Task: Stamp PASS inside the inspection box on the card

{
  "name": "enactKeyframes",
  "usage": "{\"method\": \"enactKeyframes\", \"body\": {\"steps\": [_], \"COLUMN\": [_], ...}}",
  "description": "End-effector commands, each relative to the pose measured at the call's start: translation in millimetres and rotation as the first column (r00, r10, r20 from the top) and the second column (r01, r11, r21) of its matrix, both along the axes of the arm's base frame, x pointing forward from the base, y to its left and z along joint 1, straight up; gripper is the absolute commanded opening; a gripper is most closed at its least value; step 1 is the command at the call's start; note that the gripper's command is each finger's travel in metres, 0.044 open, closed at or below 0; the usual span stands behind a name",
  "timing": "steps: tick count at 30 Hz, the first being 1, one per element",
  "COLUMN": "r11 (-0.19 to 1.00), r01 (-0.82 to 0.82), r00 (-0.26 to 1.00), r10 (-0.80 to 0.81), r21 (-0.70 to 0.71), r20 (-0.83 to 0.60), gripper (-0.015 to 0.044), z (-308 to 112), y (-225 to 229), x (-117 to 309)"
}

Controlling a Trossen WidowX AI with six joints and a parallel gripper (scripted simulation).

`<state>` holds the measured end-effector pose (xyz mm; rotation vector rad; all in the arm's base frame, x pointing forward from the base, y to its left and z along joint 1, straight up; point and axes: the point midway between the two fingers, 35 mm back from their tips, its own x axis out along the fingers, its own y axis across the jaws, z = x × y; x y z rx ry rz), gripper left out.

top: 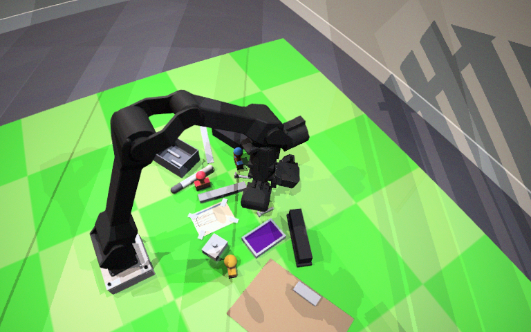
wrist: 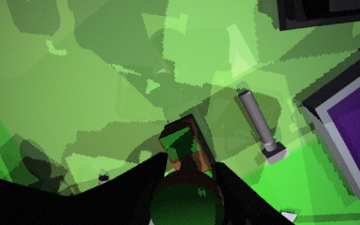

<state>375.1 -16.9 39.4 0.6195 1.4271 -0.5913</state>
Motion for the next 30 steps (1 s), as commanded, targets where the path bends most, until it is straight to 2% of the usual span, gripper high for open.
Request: {"method": "enactKeyframes", "body": {"steps": [1, 7, 11, 19, 30], "r11": [1.000, 1.000, 1.000, 1.000, 1.000], "r01": [0.000, 0.000, 0.000, -0.004, -0.005], "r00": [1.000, 1.000, 1.000, 1.000, 1.000], "r10": [0.000, 0.000, 0.000, 0.004, 0.005], "r21": [0.000, 0.000, 0.000, -0.002, -0.002], "r20": [0.001, 0.001, 0.001, -0.003, -0.003], "gripper": [0.0105, 0.0262, 0.0262, 0.0262, 0.0262], "z": [1, 1, 10, 115, 117], "y": [0, 0, 0, 0, 1], "x": [0, 0, 2, -4, -5]}}
